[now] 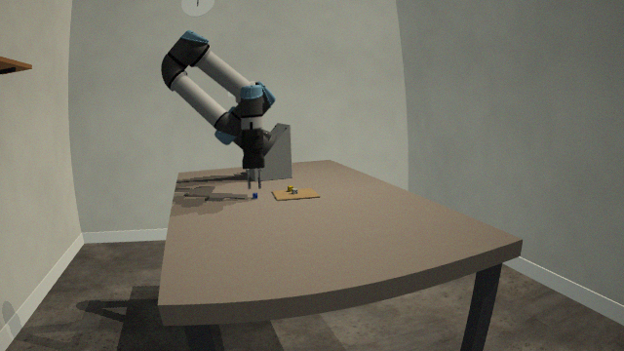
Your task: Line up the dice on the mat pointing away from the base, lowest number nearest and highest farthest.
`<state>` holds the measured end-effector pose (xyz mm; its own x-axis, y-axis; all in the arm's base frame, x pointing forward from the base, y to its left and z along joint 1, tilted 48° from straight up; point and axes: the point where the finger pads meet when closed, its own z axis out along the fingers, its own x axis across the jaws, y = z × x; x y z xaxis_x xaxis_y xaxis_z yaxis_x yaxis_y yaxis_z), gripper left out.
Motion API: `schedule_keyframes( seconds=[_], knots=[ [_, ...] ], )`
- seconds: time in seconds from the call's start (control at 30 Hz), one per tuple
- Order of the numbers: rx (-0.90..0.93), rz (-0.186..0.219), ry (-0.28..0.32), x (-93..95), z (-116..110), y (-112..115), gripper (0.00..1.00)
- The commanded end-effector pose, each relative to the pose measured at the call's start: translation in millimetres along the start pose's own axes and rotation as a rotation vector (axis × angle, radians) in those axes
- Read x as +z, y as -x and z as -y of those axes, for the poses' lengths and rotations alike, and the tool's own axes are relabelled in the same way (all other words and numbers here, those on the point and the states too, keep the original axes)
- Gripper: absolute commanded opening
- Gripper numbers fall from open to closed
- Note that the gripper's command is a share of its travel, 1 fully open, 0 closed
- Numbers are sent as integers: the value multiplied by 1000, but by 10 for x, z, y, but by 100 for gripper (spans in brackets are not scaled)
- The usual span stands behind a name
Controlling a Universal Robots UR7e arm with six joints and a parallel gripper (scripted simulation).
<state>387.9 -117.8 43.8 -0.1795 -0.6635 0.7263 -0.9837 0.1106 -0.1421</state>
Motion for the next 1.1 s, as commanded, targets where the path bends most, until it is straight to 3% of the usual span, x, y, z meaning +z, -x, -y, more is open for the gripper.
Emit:
schedule_keyframes(
  seconds=[0.0, 1.07],
  knots=[
    [0, 0, -1, 43, 3, 0, 64],
    [0, 0, -1, 98, 5, 1, 64]
  ],
)
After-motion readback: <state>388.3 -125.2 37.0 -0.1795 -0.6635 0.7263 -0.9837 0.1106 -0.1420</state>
